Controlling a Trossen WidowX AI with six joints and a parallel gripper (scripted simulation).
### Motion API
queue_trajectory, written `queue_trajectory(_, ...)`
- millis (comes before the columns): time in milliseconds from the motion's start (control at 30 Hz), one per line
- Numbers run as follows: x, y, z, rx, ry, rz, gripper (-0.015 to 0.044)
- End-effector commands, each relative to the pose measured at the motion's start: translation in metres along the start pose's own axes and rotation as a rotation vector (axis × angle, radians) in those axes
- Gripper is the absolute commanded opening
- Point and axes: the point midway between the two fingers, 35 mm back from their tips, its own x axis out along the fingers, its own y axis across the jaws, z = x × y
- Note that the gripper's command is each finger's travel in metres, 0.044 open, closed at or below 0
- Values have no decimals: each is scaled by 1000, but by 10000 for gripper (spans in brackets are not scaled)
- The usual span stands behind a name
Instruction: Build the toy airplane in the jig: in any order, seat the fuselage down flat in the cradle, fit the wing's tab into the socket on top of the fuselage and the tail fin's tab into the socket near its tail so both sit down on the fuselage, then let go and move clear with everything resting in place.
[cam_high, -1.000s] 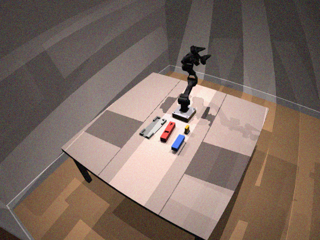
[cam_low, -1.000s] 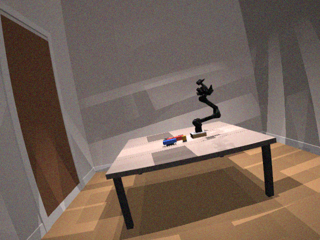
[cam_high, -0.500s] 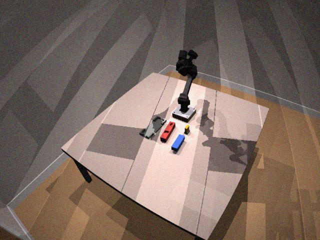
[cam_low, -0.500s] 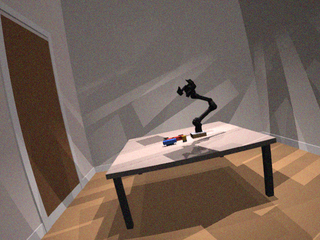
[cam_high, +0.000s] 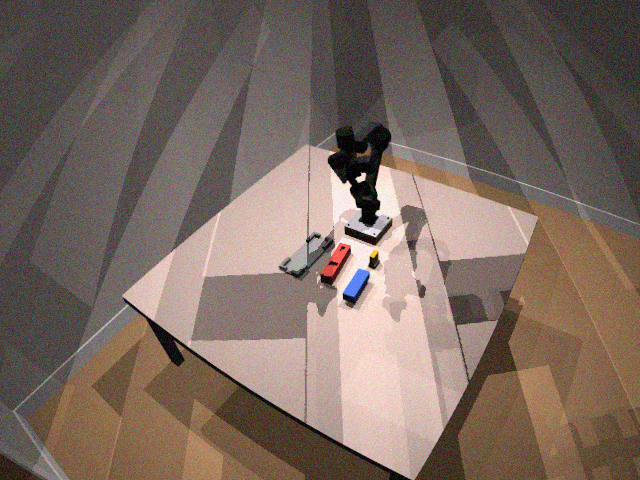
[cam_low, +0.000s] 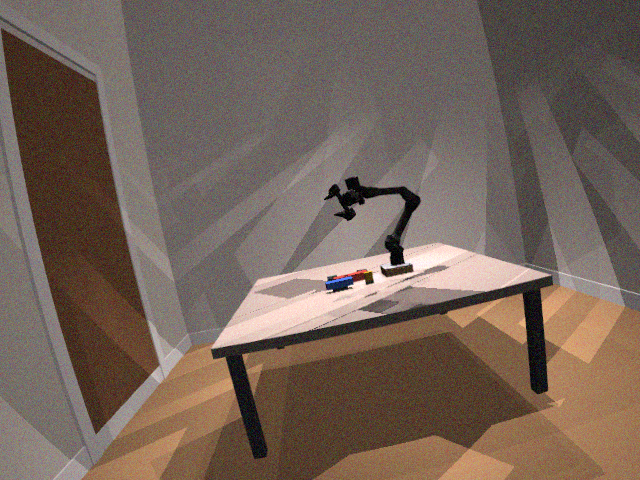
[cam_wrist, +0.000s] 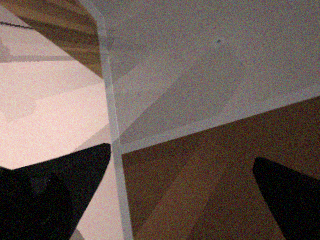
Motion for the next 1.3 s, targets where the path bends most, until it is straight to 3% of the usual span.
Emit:
queue_trajectory(0,23,46,-61,405,273,194,440)
queue_trajectory(233,18,121,-128,886,745,388,440)
queue_trajectory(533,-33,200,-173,1252,1472,516,440)
queue_trajectory(1033,-34,203,-174,1256,1488,517,440)
queue_trajectory(1267,-28,249,-196,1256,1488,517,440)
